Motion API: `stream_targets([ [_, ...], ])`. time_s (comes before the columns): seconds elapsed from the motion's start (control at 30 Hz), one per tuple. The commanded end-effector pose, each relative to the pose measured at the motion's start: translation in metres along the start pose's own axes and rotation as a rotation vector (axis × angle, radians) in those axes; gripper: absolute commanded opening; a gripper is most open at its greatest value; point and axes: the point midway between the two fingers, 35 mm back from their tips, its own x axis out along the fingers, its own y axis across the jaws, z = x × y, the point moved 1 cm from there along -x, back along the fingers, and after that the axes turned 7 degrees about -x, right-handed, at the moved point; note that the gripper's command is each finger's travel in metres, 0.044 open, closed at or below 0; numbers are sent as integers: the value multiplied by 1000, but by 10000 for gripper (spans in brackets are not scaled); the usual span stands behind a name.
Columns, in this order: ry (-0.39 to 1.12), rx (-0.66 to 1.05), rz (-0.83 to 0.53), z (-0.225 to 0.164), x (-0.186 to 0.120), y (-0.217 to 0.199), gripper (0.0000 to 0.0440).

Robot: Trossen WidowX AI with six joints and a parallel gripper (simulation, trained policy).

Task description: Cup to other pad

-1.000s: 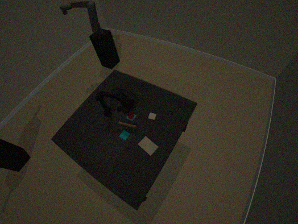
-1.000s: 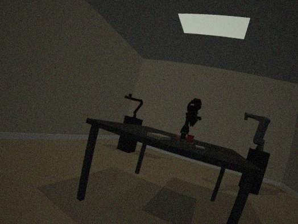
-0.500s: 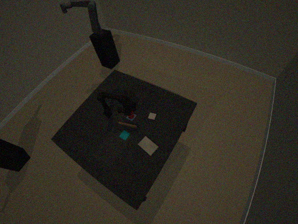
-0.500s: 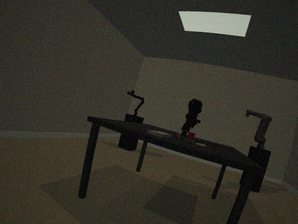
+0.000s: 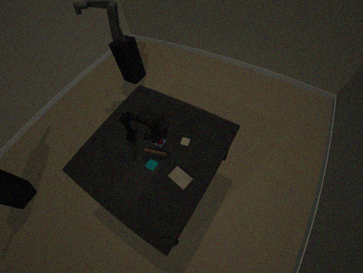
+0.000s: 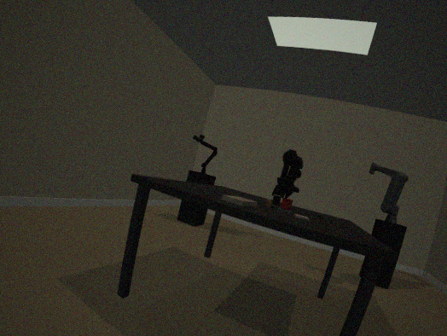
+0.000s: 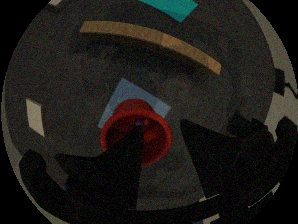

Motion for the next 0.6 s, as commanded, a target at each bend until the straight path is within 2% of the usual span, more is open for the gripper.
stream_targets([
  [0.0, 1, -14, -17, 0, 10, 0, 185],
  [0.37, 15, -88, -39, -5, 47, 1, 183],
  [0.57, 3, -136, -35, -3, 57, 0, 38],
])
